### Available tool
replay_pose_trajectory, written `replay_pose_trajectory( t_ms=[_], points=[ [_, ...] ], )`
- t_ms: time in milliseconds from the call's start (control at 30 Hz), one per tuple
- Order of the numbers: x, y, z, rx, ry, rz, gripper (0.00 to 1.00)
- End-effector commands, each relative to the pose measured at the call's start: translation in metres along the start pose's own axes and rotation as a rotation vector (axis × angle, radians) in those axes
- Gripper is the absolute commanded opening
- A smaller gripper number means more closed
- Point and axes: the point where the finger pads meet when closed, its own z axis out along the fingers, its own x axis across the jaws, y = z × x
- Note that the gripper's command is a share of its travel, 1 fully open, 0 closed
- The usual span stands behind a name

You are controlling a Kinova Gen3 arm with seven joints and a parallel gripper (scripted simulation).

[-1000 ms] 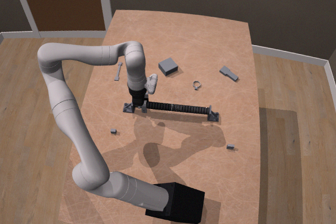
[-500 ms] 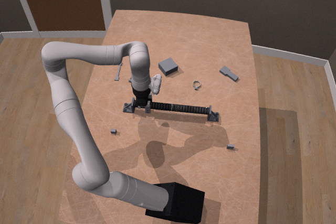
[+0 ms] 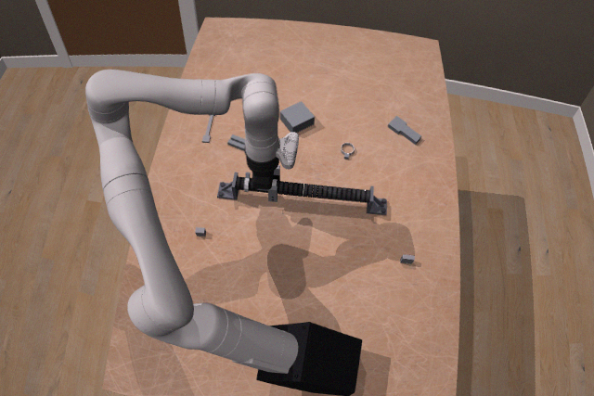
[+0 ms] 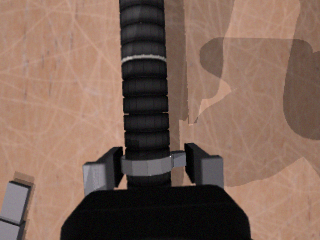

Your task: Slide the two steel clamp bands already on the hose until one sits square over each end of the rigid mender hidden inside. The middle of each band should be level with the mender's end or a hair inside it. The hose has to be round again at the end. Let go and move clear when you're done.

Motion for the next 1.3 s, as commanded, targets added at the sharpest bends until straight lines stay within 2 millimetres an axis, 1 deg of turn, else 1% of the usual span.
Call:
replay_pose_trajectory(
  t_ms=[0, 367, 433, 800, 1267],
  points=[
    [-0.001, -0.013, -0.002, 0.005, -0.006, 0.008, 0.75],
    [-0.001, -0.040, -0.002, 0.005, -0.006, 0.008, 0.75],
    [-0.001, -0.040, -0.002, 0.005, -0.006, 0.008, 0.75],
    [-0.001, -0.063, -0.002, 0.005, -0.006, 0.008, 0.75],
    [-0.001, -0.078, -0.002, 0.005, -0.006, 0.008, 0.75]
  ],
)
